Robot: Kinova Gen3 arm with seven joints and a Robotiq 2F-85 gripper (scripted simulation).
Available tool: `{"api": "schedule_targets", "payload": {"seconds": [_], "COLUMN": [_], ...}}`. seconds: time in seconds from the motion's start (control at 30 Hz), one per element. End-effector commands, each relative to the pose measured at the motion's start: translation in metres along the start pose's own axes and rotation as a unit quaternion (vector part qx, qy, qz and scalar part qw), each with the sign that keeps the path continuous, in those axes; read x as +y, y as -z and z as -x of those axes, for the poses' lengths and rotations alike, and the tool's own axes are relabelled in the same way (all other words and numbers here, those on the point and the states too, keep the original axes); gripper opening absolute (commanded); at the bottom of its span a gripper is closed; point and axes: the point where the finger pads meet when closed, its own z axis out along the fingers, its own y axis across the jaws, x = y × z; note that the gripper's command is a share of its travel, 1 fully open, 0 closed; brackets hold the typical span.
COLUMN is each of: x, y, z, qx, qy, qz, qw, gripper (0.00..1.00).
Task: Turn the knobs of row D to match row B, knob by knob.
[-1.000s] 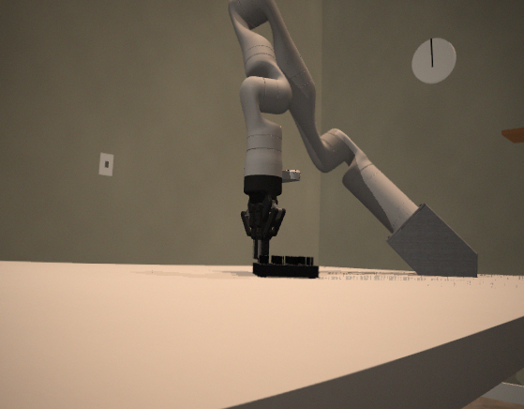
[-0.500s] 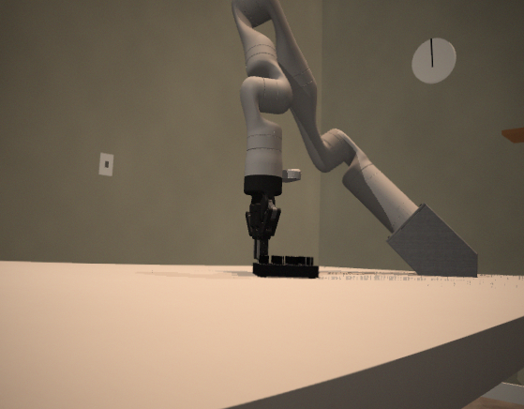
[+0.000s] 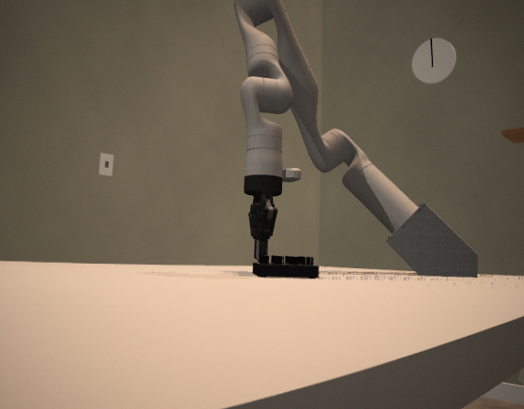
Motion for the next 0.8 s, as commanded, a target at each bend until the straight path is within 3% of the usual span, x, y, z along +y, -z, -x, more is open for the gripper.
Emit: {"api": "schedule_targets", "payload": {"seconds": [0.0, 0.77], "x": [0.0004, 0.0004], "y": [0.0004, 0.0004], "z": [0.0002, 0.0002], "qx": [-0.001, -0.001], "qy": [-0.006, -0.034], "qz": [0.000, 0.000], "qw": [1.000, 0.999], "gripper": [0.08, 0.08]}}
